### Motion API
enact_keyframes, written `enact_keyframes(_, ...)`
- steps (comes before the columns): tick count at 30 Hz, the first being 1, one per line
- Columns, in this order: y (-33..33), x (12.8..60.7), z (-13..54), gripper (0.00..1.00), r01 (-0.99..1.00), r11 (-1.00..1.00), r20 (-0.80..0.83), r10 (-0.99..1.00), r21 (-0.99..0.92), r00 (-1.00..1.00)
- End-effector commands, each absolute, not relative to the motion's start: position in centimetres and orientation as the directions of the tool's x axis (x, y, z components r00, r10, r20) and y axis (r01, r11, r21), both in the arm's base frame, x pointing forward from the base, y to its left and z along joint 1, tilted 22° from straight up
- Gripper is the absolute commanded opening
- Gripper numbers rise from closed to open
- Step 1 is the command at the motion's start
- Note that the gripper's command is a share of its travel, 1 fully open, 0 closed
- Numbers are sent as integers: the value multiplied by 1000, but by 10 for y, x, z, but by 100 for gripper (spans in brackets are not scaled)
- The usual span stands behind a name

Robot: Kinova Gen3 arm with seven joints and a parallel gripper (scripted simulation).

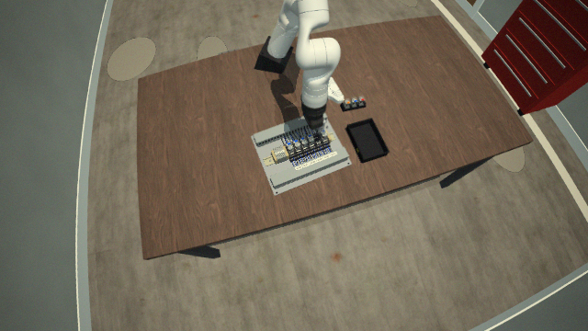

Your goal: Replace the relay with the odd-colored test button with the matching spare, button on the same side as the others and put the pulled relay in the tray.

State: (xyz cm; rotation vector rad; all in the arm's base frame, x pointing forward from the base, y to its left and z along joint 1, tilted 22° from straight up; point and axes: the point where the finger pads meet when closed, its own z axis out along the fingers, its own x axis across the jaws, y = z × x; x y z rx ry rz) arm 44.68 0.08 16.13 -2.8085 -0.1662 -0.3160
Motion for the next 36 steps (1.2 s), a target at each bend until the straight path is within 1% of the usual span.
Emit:
enact_keyframes(1, 1, 447, 161, 0, 148, -945, 235, 80, -290, 969)
enact_keyframes(18, 2, 447, 160, 0, 148, -945, 235, 80, -290, 969)
enact_keyframes(33, 59, 462, 170, 0, 148, -945, 235, 80, -290, 969)
enact_keyframes(36, 55, 463, 170, 0, 135, -947, 234, 66, -292, 970)
